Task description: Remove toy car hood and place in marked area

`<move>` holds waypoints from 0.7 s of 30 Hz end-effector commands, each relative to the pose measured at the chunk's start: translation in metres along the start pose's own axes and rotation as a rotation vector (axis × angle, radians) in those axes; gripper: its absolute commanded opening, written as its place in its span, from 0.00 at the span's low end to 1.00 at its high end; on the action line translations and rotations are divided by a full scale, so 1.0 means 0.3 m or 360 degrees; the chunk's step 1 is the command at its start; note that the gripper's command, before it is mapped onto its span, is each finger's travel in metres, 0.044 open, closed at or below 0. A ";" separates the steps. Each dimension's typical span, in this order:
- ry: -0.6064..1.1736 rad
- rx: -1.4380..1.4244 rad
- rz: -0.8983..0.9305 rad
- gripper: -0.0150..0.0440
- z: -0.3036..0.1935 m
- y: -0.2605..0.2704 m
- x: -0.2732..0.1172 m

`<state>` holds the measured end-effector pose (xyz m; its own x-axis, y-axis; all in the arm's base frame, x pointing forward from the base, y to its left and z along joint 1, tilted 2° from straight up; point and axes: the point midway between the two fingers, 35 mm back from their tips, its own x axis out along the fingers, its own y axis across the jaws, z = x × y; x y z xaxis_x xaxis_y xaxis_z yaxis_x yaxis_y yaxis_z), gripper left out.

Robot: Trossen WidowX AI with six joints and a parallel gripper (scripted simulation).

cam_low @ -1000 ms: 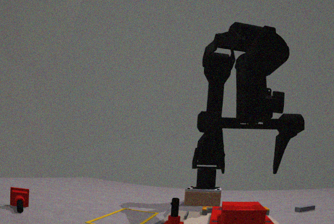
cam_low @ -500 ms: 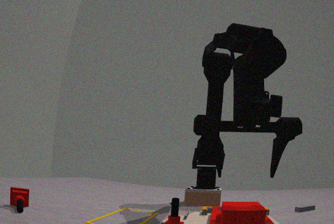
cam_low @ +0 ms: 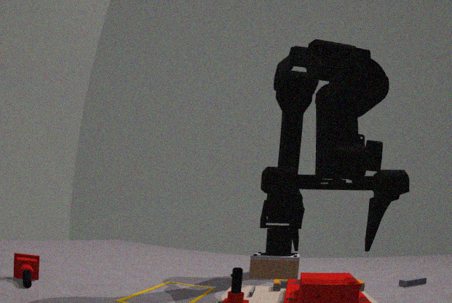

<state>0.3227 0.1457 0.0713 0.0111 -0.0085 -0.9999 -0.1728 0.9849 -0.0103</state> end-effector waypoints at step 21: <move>0.0009 -0.0005 0.0006 1.00 -0.006 -0.002 0.081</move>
<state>0.3227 0.1448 0.0518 0.0110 -0.0086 -0.9999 -0.1728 0.9849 -0.0104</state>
